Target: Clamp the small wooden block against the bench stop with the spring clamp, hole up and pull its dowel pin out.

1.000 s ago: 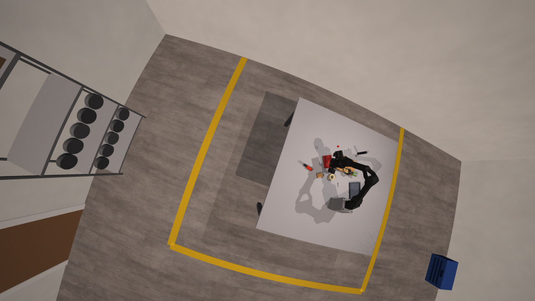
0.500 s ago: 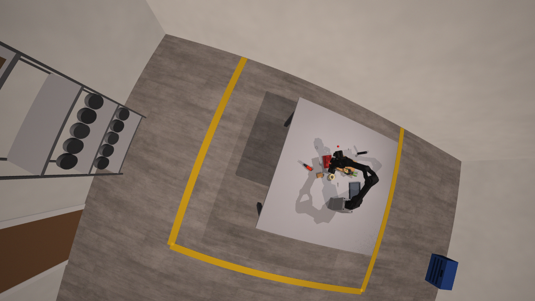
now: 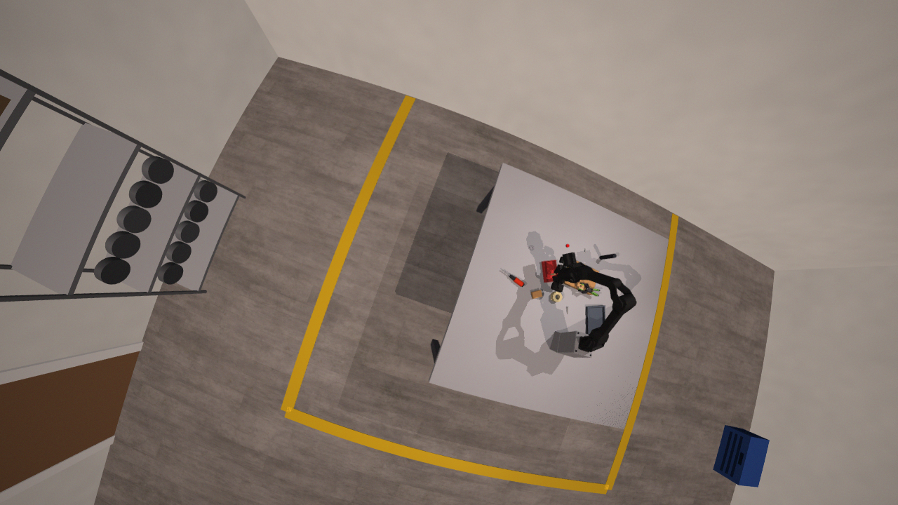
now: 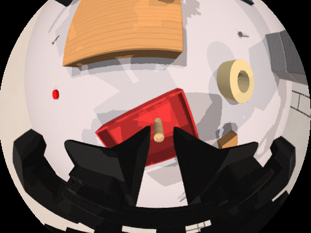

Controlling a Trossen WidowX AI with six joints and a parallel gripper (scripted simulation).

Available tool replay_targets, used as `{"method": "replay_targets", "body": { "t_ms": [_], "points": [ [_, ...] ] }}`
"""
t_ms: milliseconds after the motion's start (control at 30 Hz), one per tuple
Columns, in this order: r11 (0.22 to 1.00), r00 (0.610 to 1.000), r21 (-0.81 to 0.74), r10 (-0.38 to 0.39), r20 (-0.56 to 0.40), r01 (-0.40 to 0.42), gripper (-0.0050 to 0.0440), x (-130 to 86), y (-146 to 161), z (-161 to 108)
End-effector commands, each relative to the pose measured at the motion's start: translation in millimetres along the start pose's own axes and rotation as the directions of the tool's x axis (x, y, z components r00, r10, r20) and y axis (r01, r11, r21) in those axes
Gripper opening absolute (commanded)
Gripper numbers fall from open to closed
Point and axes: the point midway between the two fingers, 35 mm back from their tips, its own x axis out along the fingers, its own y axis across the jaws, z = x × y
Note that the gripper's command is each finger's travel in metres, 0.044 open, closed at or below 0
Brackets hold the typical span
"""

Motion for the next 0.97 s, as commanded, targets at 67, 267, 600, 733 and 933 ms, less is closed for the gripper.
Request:
{"method": "replay_targets", "body": {
  "t_ms": [67,267,600,733,933],
  "points": [
    [1.0,1.0,0.004,0.012,-0.007,-0.012,0.014,-18.0,2.3,-0.8],
    [1.0,1.0,0.004,0.012,-0.007,-0.012,0.02,-33.3,1.0,0.1],
    [1.0,1.0,0.004,0.012,-0.007,-0.012,0.028,-53.3,-1.5,2.1],
    [1.0,1.0,0.004,0.012,-0.007,-0.012,0.032,-57.0,-2.1,2.5],
    [1.0,1.0,0.001,0.005,-0.005,-0.005,0.038,-50.4,-2.7,2.1]
  ]
}}
